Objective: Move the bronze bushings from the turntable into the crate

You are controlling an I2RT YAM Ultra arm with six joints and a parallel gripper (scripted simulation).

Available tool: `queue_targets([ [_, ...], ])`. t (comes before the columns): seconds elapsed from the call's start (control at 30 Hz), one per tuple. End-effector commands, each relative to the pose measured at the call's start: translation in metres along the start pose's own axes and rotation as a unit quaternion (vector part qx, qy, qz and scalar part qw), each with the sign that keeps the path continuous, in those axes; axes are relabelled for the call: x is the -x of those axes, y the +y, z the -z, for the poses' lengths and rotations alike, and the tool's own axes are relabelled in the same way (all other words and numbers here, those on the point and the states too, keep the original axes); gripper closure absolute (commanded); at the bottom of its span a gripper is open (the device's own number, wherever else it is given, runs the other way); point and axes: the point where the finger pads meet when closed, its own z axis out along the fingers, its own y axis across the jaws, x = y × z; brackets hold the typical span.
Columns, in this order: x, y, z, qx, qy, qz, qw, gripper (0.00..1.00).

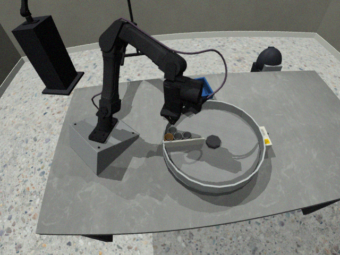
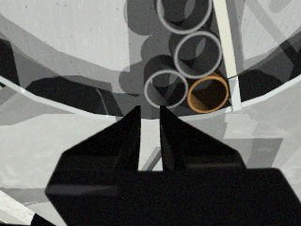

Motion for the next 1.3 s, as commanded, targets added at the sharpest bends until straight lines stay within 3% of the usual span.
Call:
queue_targets([
  [0.0,0.008,-0.001,0.010,-0.001,-0.021,0.002,1.000,0.85],
  [0.73,0.008,-0.001,0.010,-0.001,-0.021,0.002,1.000,0.85],
  [0.87,-0.001,-0.001,-0.013,0.002,0.003,-0.003,1.000,0.85],
  [1.03,-0.001,-0.002,-0.030,-0.003,0.005,-0.004,1.000,0.85],
  [1.13,0.015,0.000,-0.010,-0.006,-0.035,0.004,0.999,0.85],
  [1.27,0.014,-0.002,-0.015,-0.002,-0.026,-0.001,1.000,0.85],
])
